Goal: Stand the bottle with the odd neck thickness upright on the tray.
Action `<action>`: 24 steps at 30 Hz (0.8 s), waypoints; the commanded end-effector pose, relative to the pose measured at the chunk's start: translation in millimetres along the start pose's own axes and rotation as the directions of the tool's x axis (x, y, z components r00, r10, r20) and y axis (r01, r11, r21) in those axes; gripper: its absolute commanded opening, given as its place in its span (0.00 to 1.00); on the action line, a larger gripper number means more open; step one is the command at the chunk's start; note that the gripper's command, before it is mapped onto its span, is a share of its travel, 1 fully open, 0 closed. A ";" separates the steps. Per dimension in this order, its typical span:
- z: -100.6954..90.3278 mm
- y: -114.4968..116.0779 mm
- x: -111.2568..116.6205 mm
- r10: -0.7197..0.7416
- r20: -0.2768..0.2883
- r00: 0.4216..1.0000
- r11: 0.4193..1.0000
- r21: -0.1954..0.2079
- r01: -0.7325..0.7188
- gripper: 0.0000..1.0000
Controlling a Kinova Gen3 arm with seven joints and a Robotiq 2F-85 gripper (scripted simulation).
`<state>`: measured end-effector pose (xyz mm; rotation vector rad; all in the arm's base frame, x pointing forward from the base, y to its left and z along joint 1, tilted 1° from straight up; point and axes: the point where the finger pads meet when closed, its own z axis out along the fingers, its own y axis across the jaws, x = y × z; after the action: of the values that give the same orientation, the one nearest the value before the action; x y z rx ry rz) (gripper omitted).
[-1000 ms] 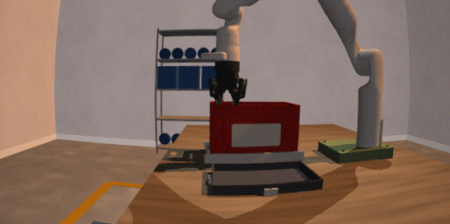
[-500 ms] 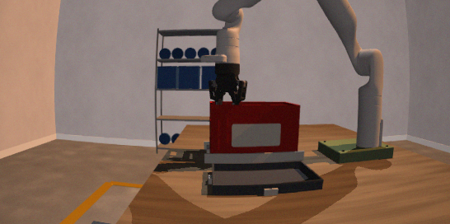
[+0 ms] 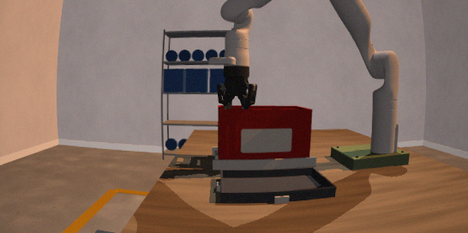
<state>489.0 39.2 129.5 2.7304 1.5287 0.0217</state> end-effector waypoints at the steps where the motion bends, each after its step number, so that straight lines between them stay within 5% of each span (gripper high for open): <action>1: -0.8 0.4 0.2 0.000 -0.001 1.000 1.000 -0.001 0.000 0.64; 22: -0.8 0.4 0.2 0.000 -0.001 1.000 1.000 -0.001 0.000 0.64; 23: -0.8 0.4 0.2 0.000 -0.001 1.000 1.000 -0.001 0.000 0.00; 24: -0.8 0.4 0.2 0.000 -0.001 1.000 1.000 -0.001 0.000 0.00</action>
<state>489.1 39.2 129.5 2.7304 1.5287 0.0218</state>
